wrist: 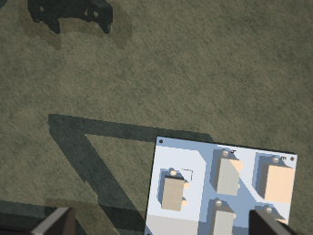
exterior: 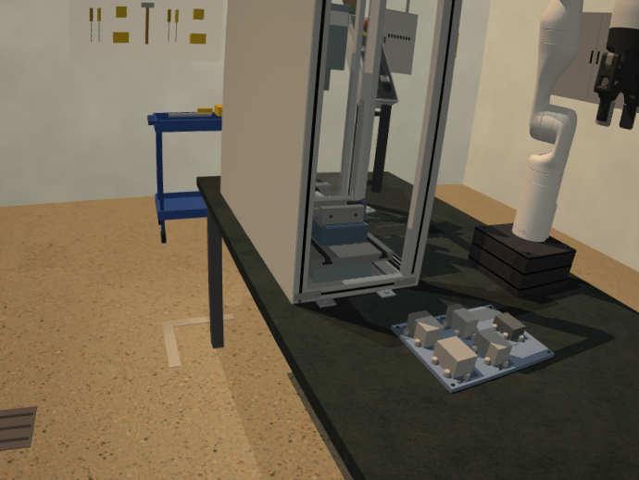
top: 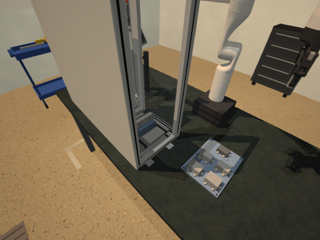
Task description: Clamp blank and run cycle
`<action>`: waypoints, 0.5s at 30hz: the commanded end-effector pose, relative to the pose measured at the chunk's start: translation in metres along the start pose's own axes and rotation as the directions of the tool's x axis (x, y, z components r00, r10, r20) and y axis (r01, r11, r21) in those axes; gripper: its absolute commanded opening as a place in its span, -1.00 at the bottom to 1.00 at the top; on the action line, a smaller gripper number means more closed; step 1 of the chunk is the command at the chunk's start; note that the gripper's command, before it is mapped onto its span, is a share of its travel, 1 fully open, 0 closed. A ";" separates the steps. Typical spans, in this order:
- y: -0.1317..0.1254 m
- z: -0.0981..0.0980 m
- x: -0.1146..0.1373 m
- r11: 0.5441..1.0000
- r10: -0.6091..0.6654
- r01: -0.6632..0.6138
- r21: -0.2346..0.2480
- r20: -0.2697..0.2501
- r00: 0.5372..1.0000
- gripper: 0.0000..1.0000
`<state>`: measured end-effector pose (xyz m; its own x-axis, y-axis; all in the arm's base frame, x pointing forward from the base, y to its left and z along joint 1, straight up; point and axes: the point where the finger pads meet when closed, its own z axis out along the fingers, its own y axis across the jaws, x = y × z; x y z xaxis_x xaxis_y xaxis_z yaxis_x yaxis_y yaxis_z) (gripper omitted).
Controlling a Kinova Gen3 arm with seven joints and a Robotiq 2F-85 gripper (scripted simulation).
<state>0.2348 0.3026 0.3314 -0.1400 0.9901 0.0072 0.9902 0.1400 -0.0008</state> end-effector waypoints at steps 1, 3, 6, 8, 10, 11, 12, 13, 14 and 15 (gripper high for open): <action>0.000 0.000 0.000 0.992 0.125 -0.125 -0.002 0.001 0.992 1.00; 0.000 0.000 0.000 0.992 0.125 -0.125 -0.002 0.001 0.992 1.00; 0.000 0.000 0.000 0.992 0.125 -0.125 -0.002 0.001 0.992 1.00; 0.000 0.000 0.000 0.992 0.125 -0.125 -0.002 0.001 0.992 1.00; 0.000 0.000 0.000 0.992 0.125 -0.125 -0.002 0.001 0.992 1.00; 0.000 0.000 0.000 0.992 0.125 -0.125 -0.002 0.001 0.992 1.00; 0.000 0.000 0.000 0.992 0.125 -0.125 -0.002 0.001 0.992 1.00; 0.001 0.009 -0.002 0.992 0.124 -0.124 -0.002 0.001 0.992 1.00; 0.001 0.019 -0.005 0.992 0.124 -0.124 -0.002 0.001 0.992 1.00; 0.002 0.028 -0.008 0.992 0.124 -0.124 -0.002 0.001 0.992 1.00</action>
<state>0.2354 0.3016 0.3270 -0.0153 0.9999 0.0056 0.9999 0.0153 0.0001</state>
